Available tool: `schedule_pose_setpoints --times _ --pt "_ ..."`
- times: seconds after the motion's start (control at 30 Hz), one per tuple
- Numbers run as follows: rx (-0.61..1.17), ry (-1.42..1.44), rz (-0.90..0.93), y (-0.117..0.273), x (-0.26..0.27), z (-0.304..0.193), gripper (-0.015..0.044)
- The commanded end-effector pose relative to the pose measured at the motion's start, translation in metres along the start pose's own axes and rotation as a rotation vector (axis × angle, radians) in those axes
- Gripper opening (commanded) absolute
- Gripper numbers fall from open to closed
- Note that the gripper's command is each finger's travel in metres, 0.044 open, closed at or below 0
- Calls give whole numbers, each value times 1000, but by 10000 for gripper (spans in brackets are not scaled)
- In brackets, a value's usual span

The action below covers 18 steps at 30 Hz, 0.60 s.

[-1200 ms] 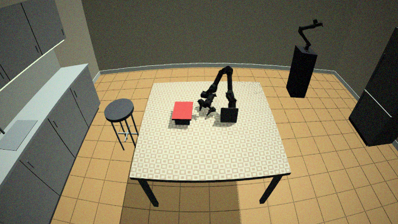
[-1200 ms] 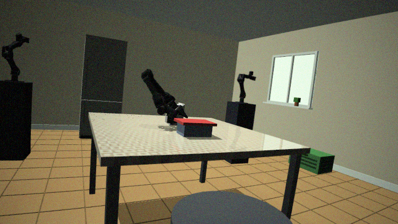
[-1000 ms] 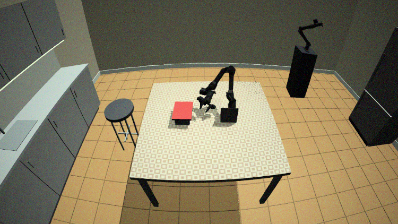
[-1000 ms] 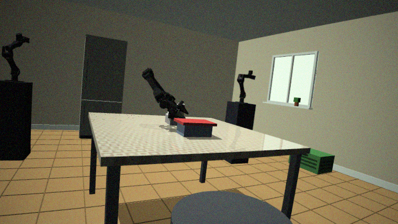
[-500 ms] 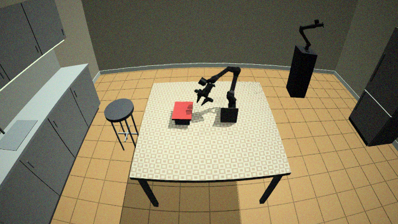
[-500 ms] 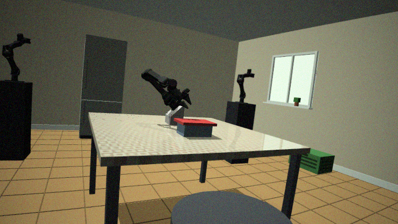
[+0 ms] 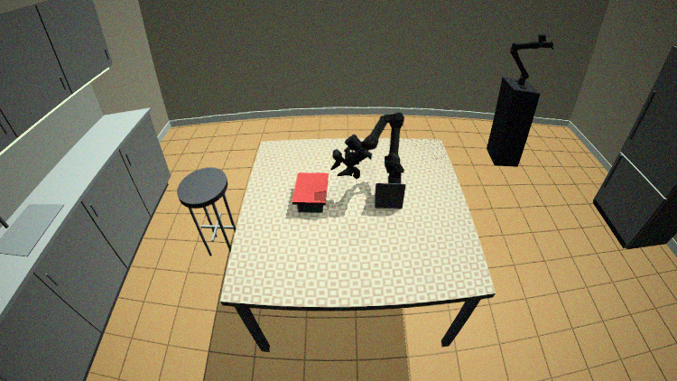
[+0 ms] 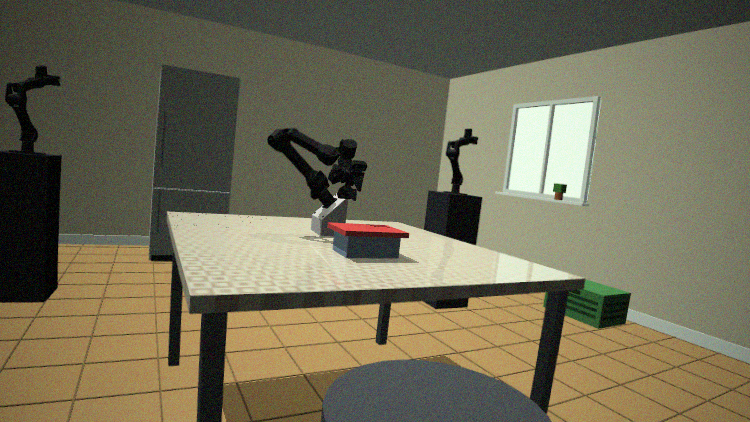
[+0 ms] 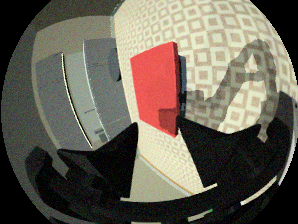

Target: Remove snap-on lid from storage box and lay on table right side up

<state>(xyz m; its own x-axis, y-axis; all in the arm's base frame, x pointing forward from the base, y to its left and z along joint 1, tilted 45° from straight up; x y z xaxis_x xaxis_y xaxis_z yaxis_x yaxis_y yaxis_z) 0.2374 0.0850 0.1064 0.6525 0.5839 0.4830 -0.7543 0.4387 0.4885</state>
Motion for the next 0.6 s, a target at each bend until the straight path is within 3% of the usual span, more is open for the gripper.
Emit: schedule_pose_setpoints --times 0.0,0.13,0.33,0.57 --pt "-10 -5 0 0 -1 0 235" --pt "-21 -10 0 -1 -2 -1 235" --pt "-21 -9 -1 -40 -47 -4 235" --pt "-23 -8 0 -45 -52 -3 235"
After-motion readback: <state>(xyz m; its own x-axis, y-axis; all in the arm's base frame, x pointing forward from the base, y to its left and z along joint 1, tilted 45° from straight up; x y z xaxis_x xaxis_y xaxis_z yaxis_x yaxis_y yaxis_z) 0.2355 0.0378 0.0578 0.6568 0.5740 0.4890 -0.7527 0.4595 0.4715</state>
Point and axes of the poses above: the point midway between the two fingers, 35 mm back from their tips, its own y axis back along the fingers, its own x axis across the jaws, z = x × y, the point moved 8 cm from there along y, back along the fingers, and after that the axes turned 4 degrees about y, right-handed, at the moved point
